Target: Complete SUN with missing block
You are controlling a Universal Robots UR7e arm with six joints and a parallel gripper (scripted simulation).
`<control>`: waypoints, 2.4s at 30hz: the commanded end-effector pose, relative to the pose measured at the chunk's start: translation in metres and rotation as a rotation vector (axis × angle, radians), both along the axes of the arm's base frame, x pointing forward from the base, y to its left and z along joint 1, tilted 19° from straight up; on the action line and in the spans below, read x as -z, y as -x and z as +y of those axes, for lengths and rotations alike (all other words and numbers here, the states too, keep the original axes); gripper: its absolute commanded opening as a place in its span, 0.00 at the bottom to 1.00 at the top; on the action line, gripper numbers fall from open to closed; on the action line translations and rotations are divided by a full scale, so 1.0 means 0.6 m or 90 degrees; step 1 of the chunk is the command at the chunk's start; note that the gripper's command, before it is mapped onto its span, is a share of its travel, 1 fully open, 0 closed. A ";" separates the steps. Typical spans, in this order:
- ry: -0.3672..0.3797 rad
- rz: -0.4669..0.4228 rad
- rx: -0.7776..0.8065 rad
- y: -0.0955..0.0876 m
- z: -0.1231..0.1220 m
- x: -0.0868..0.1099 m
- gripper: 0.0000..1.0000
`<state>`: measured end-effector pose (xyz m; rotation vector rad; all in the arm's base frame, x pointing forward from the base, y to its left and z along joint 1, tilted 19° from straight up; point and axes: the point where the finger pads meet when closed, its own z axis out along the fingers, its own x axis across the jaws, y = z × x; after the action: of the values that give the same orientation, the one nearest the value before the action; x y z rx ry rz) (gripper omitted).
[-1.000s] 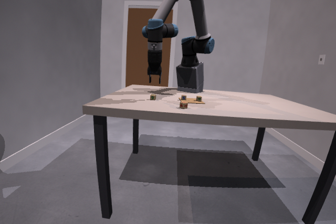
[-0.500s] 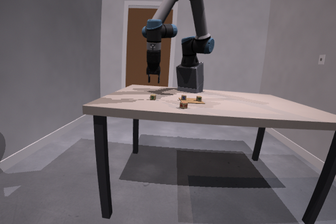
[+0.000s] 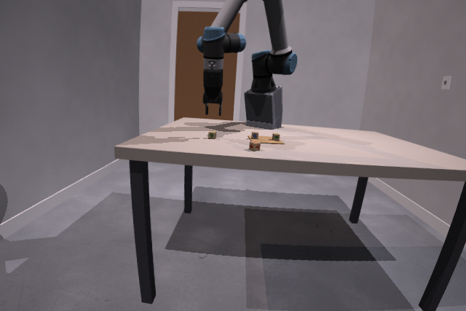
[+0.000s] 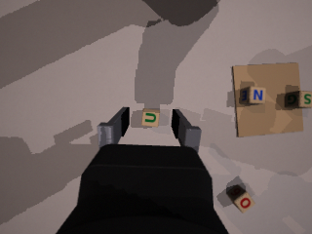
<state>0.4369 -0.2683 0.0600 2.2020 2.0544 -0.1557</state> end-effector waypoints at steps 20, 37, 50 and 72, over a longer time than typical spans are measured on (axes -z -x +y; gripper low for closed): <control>0.001 -0.001 0.000 0.000 0.000 -0.001 1.00; 0.006 -0.182 0.017 0.020 0.010 -0.055 1.00; 0.006 -0.182 0.017 0.020 0.010 -0.055 1.00; -0.002 -0.192 0.074 0.021 0.013 -0.051 1.00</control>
<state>0.4242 -0.2611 0.0913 2.1523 1.8149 0.1506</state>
